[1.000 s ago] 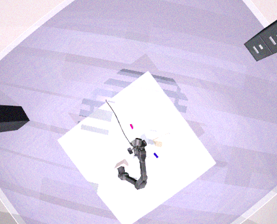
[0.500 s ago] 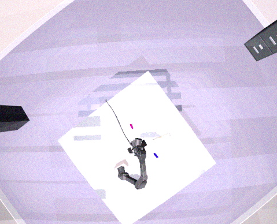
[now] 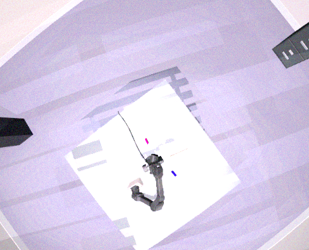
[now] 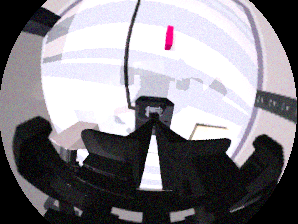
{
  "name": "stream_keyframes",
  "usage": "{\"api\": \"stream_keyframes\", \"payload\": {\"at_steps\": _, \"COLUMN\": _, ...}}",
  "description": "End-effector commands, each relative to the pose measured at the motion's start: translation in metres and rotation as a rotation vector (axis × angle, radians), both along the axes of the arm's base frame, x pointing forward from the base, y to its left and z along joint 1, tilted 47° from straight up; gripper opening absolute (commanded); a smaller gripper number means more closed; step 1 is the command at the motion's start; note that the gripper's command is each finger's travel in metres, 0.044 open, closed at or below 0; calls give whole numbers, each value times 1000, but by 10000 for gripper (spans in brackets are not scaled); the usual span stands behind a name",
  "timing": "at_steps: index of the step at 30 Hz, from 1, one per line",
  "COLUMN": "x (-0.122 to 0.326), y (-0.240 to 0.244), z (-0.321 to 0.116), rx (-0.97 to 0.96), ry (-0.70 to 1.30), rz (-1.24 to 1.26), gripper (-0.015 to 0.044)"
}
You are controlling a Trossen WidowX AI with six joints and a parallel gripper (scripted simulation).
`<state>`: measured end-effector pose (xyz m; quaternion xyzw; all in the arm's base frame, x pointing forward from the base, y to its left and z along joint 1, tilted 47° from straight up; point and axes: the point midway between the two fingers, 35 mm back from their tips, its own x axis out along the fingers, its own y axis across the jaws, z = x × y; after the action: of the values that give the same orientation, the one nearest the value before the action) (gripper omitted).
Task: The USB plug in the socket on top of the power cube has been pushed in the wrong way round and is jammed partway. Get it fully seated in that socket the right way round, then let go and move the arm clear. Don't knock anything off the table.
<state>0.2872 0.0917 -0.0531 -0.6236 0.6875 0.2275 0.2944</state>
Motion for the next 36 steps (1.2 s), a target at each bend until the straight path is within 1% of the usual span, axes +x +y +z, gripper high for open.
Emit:
{"api": "stream_keyframes", "payload": {"at_steps": 1, "x": 1, "y": -1, "z": -1, "rx": -1, "ry": -1, "rz": 5, "gripper": 0}}
{"api": "stream_keyframes", "payload": {"at_steps": 36, "x": 0, "y": -4, "z": -3, "rx": -1, "ry": -1, "rz": 5, "gripper": 0}}
